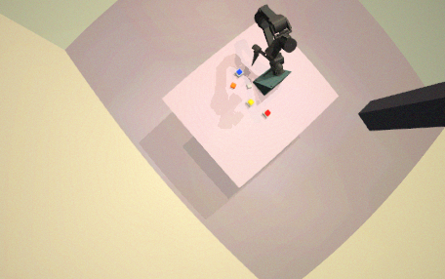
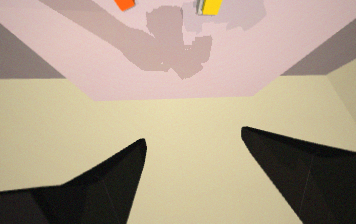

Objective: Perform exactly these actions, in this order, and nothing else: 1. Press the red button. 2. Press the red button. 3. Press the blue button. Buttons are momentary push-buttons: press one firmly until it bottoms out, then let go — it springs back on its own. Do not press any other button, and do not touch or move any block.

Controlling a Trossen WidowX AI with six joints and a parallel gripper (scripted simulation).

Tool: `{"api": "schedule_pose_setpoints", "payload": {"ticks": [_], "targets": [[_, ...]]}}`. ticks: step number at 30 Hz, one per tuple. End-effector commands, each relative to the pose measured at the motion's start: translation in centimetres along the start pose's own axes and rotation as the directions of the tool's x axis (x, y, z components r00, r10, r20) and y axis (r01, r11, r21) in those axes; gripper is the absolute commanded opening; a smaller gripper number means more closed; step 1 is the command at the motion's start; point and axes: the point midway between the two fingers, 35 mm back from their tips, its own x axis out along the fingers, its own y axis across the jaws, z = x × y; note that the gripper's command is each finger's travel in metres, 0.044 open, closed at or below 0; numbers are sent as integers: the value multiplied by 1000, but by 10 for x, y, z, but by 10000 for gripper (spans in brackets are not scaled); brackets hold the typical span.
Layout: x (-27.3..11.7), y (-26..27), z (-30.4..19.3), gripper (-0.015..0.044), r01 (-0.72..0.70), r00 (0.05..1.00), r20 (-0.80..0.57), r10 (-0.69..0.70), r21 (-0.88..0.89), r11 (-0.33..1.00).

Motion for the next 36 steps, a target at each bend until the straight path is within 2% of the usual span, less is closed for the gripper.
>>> {"api": "schedule_pose_setpoints", "payload": {"ticks": [1, 4, 8, 12, 16, 21, 22, 29, 36], "targets": [[1, -1, 0, 400, 1, 1000, 4, -1, 14, 1000], [9, -16, -3, 400, 2, 998, 57, -15, 212, 977], [24, -43, -5, 400, -52, 987, 154, -36, 531, 846], [42, -71, -3, 400, -167, 966, 252, -55, 774, 611], [60, -97, 2, 400, -312, 936, 346, -67, 902, 299], [81, -127, 10, 400, -453, 891, 449, -66, 880, -139], [84, -130, 12, 400, -465, 885, 461, -66, 864, -195], [102, -154, 23, 400, -487, 837, 544, -62, 689, -537], [120, -178, 39, 400, -402, 781, 622, -55, 433, -807]]}}
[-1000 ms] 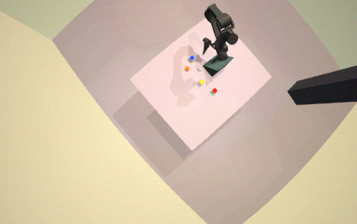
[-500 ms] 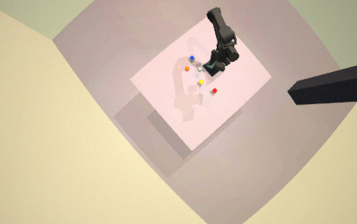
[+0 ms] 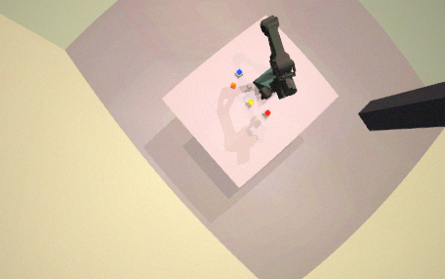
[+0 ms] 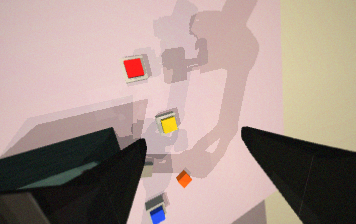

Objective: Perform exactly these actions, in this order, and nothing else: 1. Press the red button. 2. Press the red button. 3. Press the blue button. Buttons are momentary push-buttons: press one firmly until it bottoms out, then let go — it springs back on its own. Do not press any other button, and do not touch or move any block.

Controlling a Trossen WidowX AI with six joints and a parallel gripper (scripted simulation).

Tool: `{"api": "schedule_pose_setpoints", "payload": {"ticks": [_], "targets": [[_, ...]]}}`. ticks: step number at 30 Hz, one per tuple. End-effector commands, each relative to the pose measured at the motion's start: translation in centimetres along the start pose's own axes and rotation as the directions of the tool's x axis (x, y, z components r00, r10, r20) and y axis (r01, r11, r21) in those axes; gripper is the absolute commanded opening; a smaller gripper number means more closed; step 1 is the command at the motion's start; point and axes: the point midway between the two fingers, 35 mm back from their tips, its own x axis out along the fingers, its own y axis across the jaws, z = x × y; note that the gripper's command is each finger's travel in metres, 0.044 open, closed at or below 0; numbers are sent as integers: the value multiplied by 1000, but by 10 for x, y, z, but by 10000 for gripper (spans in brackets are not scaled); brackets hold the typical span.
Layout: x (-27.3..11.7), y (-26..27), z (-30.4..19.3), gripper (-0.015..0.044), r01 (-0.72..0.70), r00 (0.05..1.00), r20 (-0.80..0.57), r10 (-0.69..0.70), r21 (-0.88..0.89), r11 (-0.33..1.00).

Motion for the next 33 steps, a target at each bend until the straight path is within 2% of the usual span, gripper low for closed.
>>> {"api": "schedule_pose_setpoints", "payload": {"ticks": [1, 8, 15, 31, 33], "targets": [[46, 15, 50, 400, -111, 982, -38, 185, 678, 726], [72, 29, 69, 400, -56, 959, -70, 276, 904, 423], [97, 45, 84, 400, 68, 928, -100, 359, 993, 101], [98, 45, 84, 400, 71, 928, -101, 360, 993, 96], [108, 49, 84, 348, 71, 928, -101, 360, 993, 96]]}}
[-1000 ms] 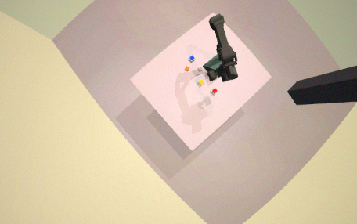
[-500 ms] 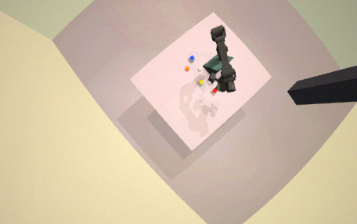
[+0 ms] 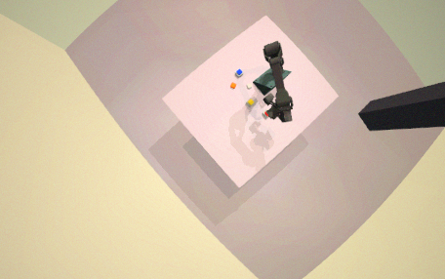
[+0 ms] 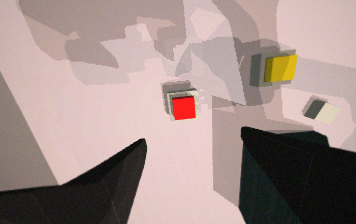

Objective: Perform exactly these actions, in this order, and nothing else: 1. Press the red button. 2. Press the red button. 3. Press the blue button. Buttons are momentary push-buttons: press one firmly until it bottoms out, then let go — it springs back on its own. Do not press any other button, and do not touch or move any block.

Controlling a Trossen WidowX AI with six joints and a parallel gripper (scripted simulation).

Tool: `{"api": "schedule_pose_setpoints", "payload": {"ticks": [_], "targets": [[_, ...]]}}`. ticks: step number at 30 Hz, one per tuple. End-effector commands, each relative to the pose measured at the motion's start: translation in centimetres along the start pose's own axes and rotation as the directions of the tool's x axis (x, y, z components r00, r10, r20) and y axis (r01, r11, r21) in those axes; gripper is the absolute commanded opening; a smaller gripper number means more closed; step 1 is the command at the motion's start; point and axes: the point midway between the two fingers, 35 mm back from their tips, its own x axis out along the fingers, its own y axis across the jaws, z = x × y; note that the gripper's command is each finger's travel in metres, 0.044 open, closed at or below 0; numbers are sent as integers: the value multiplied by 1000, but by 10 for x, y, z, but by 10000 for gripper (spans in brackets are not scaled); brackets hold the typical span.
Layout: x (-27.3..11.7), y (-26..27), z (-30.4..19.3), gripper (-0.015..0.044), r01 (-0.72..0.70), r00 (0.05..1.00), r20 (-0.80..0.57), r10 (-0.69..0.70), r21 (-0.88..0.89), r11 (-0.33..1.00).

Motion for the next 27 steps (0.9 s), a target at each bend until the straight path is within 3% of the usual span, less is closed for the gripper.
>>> {"api": "schedule_pose_setpoints", "payload": {"ticks": [1, 4, 13, 27], "targets": [[22, 3, 2, 321, -4, 1000, -3, 4, 12, 1000], [58, 2, 0, 242, -2, 1000, -3, 2, 13, 1000], [61, 1, 0, 20, -2, 1000, -3, 2, 13, 1000], [69, 2, 1, 20, -2, 1000, -3, 2, 13, 1000]]}}
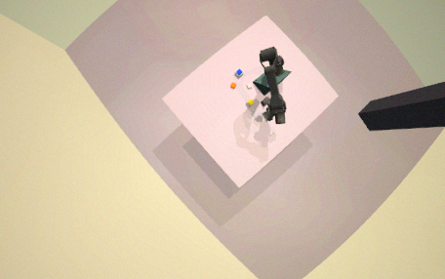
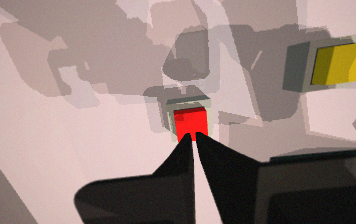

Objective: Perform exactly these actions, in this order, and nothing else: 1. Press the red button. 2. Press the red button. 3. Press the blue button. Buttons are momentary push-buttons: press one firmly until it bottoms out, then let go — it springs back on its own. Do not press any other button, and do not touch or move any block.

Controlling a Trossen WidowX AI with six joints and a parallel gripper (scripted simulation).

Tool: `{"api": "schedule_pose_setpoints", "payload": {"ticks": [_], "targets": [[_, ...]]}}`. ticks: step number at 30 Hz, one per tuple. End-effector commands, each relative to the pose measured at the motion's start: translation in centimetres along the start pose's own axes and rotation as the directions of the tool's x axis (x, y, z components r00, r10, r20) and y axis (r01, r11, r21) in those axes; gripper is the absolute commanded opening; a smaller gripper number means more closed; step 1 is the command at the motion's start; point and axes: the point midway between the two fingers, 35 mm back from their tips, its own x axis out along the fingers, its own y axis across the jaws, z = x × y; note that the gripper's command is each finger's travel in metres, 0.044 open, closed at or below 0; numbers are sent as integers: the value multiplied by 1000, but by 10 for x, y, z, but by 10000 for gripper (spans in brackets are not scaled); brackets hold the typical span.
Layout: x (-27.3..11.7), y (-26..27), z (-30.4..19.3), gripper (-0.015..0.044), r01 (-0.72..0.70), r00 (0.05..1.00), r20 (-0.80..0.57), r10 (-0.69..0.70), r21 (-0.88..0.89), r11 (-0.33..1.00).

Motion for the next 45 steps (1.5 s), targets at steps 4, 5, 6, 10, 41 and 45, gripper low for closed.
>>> {"api": "schedule_pose_setpoints", "payload": {"ticks": [4, 5, 6, 10, 41, 45], "targets": [[12, -1, -1, 20, 8, 1000, 1, -8, -10, 1000], [14, -1, -1, 20, 8, 1000, 1, -8, -10, 1000], [15, -1, -1, 20, 8, 1000, 1, -8, -10, 1000], [22, -1, -1, 20, 8, 1000, 1, -8, -10, 1000], [-3, -1, -1, 20, 8, 1000, 1, -8, -10, 1000], [-3, -1, -1, 20, 8, 1000, 1, -8, -10, 1000]]}}
